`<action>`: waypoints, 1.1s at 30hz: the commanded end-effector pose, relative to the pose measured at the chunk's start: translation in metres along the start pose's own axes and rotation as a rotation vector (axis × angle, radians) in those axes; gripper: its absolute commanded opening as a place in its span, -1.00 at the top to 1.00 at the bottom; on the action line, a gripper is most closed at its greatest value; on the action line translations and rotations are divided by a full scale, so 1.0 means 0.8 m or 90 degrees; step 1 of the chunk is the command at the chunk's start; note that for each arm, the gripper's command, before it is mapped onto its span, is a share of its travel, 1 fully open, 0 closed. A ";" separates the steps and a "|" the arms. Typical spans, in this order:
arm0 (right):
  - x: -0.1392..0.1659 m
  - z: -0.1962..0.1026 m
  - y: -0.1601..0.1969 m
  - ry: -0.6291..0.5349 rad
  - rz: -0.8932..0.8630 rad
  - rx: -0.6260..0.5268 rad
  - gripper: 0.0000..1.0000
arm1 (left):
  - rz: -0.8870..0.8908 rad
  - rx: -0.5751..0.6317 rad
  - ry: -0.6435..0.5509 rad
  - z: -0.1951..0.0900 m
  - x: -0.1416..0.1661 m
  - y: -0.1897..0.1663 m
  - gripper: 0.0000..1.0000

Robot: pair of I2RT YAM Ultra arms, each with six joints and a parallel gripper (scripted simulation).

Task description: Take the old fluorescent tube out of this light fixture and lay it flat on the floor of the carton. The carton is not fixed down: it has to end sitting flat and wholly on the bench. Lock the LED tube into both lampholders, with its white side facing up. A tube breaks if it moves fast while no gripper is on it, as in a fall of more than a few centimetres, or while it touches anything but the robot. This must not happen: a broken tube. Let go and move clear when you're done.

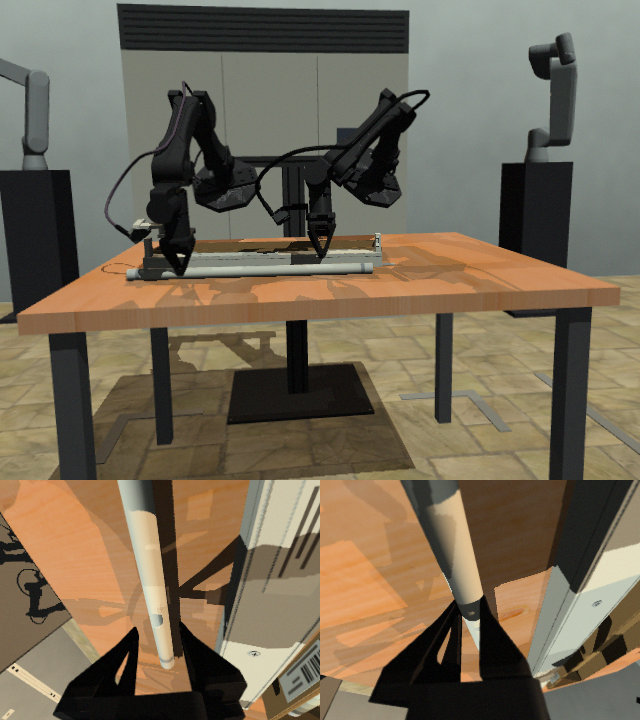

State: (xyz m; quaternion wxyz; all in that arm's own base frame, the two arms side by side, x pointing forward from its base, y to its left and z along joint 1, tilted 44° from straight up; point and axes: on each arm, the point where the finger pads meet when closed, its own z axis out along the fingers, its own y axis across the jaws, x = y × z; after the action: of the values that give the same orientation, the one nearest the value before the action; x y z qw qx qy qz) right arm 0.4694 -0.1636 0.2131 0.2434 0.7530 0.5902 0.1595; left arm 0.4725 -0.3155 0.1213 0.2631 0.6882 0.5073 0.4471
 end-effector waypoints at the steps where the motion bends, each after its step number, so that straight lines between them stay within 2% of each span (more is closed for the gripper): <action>1: -0.009 -0.015 -0.002 -0.012 0.007 -0.002 0.78 | 0.001 -0.019 -0.026 0.002 -0.020 0.014 0.02; 4: -0.009 -0.015 -0.002 -0.012 0.007 -0.002 0.78 | 0.006 -0.011 -0.026 -0.004 -0.024 0.010 0.02; 6: -0.009 -0.015 -0.002 -0.012 0.007 -0.002 0.78 | 0.013 0.005 -0.013 0.019 -0.006 0.007 0.02; 14: -0.009 -0.015 -0.002 -0.012 0.007 -0.002 0.78 | 0.003 -0.018 -0.026 0.034 -0.024 0.015 0.02; 21: -0.009 -0.015 -0.002 -0.012 0.007 -0.002 0.78 | -0.007 -0.023 -0.029 0.018 -0.020 0.030 0.02; 22: -0.009 -0.015 -0.002 -0.012 0.007 -0.002 0.78 | 0.003 -0.010 -0.025 0.024 -0.019 0.011 0.02; 23: -0.009 -0.015 -0.002 -0.012 0.007 -0.002 0.78 | 0.003 -0.016 -0.028 0.019 -0.018 0.011 0.02; 24: -0.009 -0.015 -0.002 -0.012 0.007 -0.002 0.78 | 0.018 0.002 -0.026 0.022 -0.020 0.000 0.78; 26: -0.009 -0.015 -0.002 -0.012 0.007 -0.002 0.78 | 0.008 -0.009 -0.027 0.022 -0.022 0.012 0.78; 33: -0.009 -0.015 -0.002 -0.011 0.007 -0.002 0.78 | 0.006 -0.009 -0.027 0.022 -0.022 0.012 0.78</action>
State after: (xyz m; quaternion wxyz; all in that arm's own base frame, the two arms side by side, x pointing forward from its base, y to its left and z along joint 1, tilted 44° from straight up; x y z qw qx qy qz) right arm 0.4693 -0.1637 0.2131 0.2435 0.7530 0.5901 0.1595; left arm 0.5009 -0.3160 0.1054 0.2625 0.6909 0.5061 0.4445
